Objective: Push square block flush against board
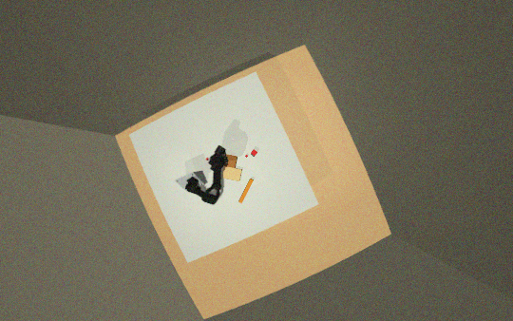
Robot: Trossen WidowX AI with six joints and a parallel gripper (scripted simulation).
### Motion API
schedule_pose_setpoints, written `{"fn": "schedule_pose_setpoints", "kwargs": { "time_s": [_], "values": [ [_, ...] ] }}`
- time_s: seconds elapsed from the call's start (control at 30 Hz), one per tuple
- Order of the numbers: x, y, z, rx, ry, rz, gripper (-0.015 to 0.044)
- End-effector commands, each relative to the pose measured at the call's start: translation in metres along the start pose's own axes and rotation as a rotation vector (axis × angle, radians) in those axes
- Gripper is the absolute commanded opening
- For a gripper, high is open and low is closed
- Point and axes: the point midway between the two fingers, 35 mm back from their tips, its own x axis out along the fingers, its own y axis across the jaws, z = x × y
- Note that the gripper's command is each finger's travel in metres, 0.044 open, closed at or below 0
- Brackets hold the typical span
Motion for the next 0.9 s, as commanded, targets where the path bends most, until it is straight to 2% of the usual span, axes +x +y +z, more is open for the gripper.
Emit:
{"fn": "schedule_pose_setpoints", "kwargs": {
  "time_s": [0.0, 0.13, 0.23, 0.3, 0.87],
  "values": [
    [-0.001, -0.004, -0.002, 0.058, 0.003, 0.006, 0.0],
    [0.002, -0.004, -0.002, 0.058, 0.003, 0.006, 0.0],
    [0.043, -0.004, -0.001, 0.058, 0.002, 0.005, 0.0],
    [0.054, -0.006, -0.002, 0.058, 0.001, 0.003, 0.0],
    [0.054, -0.006, 0.008, 0.058, 0.001, 0.004, 0.0]
  ]
}}
